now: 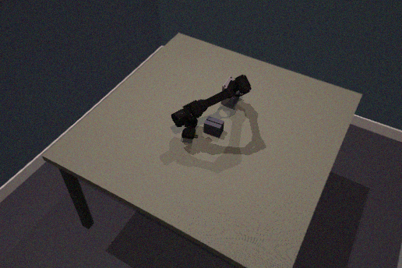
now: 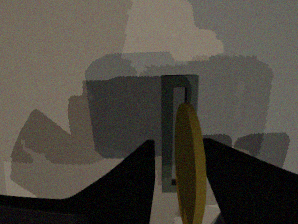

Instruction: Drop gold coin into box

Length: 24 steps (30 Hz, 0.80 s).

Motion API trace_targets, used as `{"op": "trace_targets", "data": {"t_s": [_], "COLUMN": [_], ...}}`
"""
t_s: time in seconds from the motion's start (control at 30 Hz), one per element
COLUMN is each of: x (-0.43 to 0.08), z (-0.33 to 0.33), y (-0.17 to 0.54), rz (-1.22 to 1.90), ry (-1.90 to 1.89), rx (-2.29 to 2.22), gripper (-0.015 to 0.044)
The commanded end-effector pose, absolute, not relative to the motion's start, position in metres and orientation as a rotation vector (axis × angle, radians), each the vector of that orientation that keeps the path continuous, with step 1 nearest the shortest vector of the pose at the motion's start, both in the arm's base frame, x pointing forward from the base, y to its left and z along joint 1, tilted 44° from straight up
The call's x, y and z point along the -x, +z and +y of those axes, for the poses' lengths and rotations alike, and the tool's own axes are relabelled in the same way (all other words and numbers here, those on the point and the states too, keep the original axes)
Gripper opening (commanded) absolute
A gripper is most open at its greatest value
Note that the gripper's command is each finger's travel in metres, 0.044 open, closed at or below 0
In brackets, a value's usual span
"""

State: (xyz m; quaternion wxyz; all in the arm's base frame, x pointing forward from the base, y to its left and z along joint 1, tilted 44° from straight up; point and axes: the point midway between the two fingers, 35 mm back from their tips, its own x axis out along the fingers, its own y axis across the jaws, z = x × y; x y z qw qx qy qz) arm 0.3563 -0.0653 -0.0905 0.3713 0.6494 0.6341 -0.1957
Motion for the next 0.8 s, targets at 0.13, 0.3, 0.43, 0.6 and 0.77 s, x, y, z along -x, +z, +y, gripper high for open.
{"op": "trace_targets", "data": {"t_s": [0.13, 0.3, 0.43, 0.6, 0.77], "x": [-0.356, -0.356, -0.356, -0.355, -0.355], "z": [-0.064, -0.064, -0.065, -0.074, -0.083], "y": [-0.092, -0.092, -0.091, -0.083, -0.075], "rz": [1.629, 1.629, 1.629, 1.628, 1.627], "ry": [-0.504, -0.504, -0.504, -0.506, -0.508], "rx": [-1.674, -1.674, -1.674, -1.673, -1.672], "gripper": [0.0000, 0.0000, 0.0000, 0.0000, 0.0000]}}
